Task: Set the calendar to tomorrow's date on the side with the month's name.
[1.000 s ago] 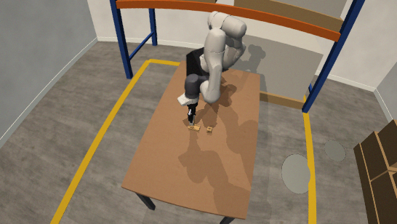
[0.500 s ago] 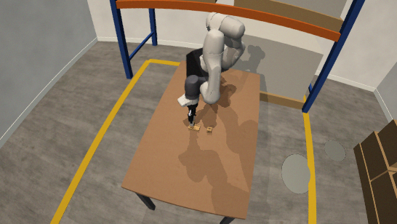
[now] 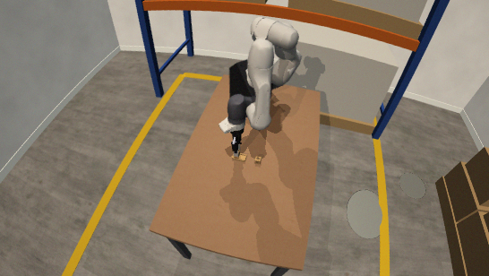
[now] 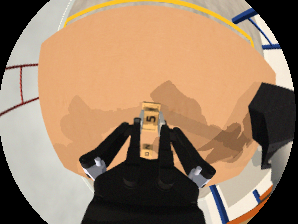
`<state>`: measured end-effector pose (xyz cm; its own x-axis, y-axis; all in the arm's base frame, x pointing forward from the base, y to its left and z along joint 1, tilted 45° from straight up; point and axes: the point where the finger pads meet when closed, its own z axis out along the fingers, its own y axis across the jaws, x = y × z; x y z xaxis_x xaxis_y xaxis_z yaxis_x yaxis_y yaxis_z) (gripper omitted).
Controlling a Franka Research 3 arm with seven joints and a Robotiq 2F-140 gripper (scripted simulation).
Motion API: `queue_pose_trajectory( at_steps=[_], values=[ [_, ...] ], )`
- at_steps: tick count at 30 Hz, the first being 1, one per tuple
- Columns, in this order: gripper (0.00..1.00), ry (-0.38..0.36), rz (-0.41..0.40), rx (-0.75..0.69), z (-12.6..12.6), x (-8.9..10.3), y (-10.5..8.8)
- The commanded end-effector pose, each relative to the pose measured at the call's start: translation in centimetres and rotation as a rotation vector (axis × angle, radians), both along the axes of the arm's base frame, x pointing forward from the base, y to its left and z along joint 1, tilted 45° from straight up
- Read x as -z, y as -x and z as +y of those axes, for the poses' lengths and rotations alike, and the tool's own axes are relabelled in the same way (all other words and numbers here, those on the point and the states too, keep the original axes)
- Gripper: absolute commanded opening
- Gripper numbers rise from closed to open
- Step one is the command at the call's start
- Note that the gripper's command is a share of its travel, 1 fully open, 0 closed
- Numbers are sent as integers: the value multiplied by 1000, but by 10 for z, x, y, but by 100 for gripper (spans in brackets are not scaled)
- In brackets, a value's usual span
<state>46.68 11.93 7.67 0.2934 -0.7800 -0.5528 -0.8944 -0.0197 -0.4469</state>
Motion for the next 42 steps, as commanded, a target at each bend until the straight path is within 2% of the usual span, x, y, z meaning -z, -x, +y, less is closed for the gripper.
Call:
queue_pose_trajectory(
  at_steps=[1, 42],
  values=[
    [17, 8, -11, 0, -1, 1, -4],
    [17, 8, -11, 0, 2, 4, -5]
  ],
)
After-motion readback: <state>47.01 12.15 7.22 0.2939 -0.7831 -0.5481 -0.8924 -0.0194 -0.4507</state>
